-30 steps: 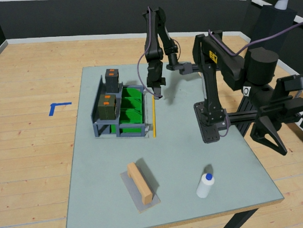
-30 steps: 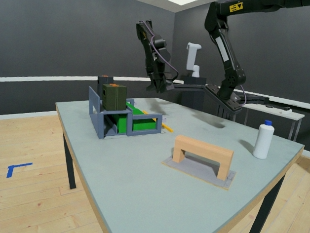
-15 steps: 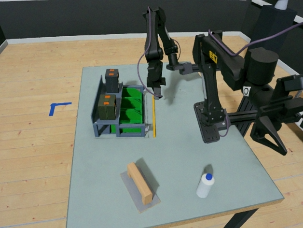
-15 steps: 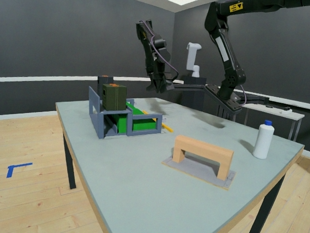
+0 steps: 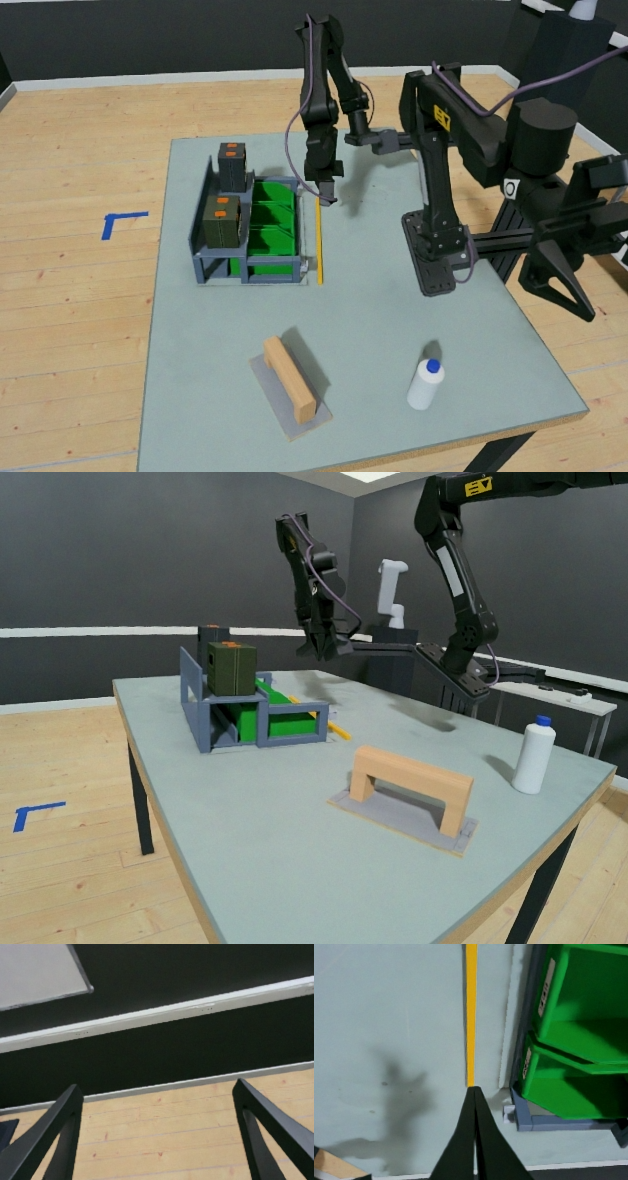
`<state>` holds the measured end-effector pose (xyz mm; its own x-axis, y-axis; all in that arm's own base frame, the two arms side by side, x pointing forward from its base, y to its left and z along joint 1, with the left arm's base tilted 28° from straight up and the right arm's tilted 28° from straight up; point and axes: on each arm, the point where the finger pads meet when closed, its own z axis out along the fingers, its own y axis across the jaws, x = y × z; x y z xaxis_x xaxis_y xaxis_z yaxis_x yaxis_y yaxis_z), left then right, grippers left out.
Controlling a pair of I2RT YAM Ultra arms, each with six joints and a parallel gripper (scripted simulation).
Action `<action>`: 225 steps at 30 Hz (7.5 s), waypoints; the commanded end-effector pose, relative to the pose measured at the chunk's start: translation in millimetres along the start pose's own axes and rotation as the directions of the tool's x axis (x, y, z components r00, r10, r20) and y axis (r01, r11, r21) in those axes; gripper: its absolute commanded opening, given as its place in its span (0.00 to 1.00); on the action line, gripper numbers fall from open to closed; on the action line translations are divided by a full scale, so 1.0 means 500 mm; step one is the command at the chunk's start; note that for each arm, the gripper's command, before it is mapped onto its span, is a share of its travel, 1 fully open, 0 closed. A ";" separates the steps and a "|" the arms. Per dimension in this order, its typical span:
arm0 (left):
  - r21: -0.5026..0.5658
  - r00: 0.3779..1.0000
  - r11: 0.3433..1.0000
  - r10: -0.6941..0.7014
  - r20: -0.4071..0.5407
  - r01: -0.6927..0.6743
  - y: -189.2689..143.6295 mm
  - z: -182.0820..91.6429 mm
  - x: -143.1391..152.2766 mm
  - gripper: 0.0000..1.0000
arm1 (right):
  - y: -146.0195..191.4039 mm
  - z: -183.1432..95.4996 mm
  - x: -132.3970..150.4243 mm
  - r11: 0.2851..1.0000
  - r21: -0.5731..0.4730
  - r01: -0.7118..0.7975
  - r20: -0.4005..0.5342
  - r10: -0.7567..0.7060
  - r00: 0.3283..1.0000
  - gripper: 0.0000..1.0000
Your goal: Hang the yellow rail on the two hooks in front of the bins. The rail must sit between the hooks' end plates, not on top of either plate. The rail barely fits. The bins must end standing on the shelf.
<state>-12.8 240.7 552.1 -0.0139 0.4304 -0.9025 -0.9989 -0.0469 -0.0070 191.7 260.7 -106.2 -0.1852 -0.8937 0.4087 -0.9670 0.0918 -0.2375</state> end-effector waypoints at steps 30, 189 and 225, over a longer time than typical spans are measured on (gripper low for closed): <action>-0.006 1.000 1.000 0.011 0.003 -0.011 0.004 -0.018 -0.004 1.00 | -0.002 -0.049 -0.036 1.000 0.015 0.005 0.080 -0.007 0.997 0.00; -0.006 1.000 1.000 0.011 0.003 -0.011 0.004 -0.018 -0.004 1.00 | -0.009 0.261 -0.020 1.000 0.014 -0.001 0.020 0.000 1.000 0.36; -0.006 1.000 1.000 0.011 0.003 -0.011 0.004 -0.018 -0.004 1.00 | -0.022 0.253 -0.031 1.000 0.019 -0.011 0.034 0.010 0.999 0.36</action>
<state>-12.8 240.7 552.1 -0.0139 0.4304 -0.9025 -0.9989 -0.0469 -0.0070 216.1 206.1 -222.9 -0.1826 -0.8954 0.4061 -0.9672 0.0893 -0.2380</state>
